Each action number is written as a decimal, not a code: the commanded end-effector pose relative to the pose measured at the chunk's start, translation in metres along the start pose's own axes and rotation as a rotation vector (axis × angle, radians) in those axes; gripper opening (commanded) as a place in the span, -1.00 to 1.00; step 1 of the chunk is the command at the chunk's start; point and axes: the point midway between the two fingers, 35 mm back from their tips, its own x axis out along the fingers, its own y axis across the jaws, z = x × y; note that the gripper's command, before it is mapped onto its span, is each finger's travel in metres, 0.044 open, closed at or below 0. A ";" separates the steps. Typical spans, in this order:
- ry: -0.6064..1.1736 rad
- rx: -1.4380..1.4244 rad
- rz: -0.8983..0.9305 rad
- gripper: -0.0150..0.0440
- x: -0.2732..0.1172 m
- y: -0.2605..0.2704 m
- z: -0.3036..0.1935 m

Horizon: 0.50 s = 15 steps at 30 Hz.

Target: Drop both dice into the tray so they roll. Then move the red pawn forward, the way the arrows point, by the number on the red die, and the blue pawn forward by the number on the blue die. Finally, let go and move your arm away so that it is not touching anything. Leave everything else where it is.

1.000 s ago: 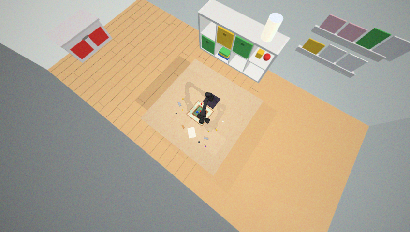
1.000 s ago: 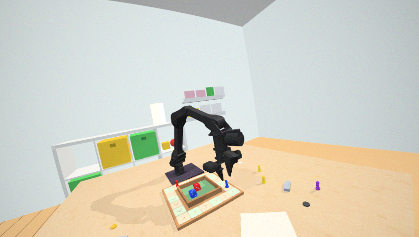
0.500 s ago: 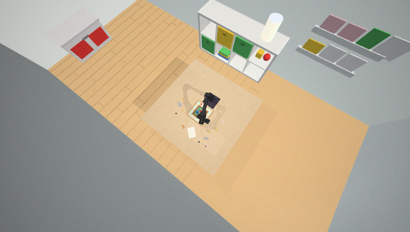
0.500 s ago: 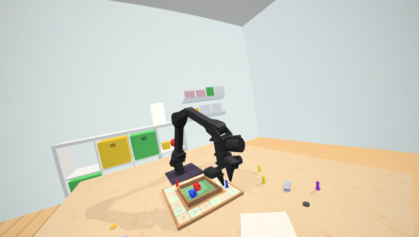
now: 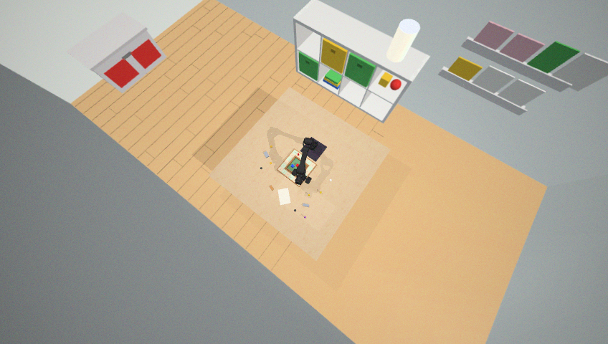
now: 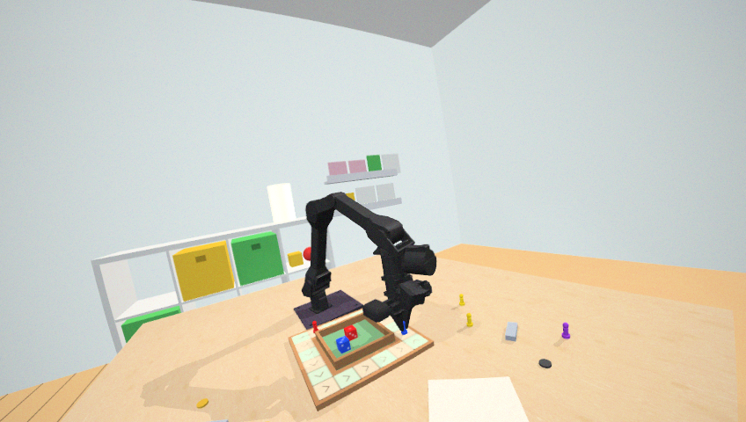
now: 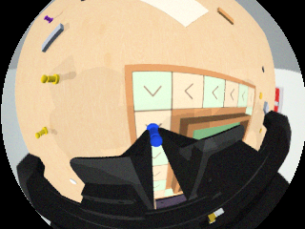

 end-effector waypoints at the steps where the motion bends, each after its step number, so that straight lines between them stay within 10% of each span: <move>1: 0.001 0.001 -0.001 -0.49 0.001 0.000 0.000; 15: 0.000 0.001 0.000 -0.49 -0.057 0.005 0.007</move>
